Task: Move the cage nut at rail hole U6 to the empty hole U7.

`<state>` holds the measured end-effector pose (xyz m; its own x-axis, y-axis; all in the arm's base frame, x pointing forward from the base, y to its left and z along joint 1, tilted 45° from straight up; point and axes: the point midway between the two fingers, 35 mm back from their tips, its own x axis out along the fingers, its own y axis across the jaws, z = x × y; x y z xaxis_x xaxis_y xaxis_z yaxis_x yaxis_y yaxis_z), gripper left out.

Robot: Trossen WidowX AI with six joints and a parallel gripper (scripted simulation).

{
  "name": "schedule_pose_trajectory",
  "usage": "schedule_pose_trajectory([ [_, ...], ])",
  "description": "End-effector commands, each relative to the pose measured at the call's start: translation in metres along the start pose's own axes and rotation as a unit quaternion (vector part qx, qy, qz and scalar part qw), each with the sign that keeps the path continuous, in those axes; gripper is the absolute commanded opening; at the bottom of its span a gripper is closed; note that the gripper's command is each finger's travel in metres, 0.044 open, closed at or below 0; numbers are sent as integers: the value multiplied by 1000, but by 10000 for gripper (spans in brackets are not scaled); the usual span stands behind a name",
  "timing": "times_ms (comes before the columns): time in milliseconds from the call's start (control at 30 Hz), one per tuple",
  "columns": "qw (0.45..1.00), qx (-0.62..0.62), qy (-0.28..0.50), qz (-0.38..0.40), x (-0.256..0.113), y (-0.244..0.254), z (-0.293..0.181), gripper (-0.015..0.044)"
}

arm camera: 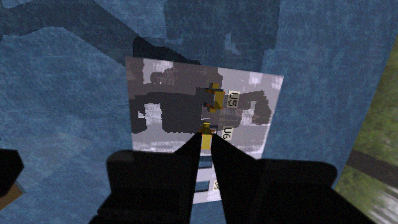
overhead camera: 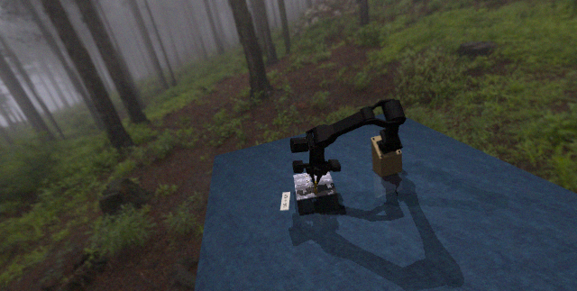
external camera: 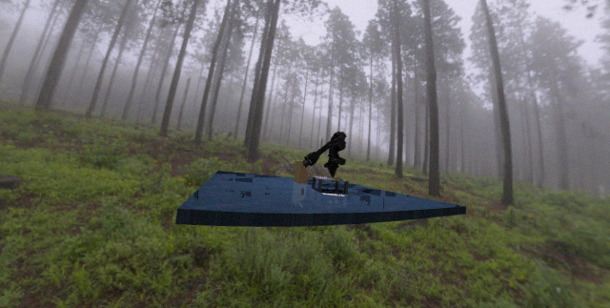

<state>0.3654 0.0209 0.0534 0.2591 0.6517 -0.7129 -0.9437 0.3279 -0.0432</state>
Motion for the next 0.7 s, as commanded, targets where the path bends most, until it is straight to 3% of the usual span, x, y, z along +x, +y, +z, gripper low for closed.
schedule_pose_trajectory([
  [0,1000,3,2,-3,1,1,-1,27],
  [667,1000,3,2,-17,0,2,-1,27],
])
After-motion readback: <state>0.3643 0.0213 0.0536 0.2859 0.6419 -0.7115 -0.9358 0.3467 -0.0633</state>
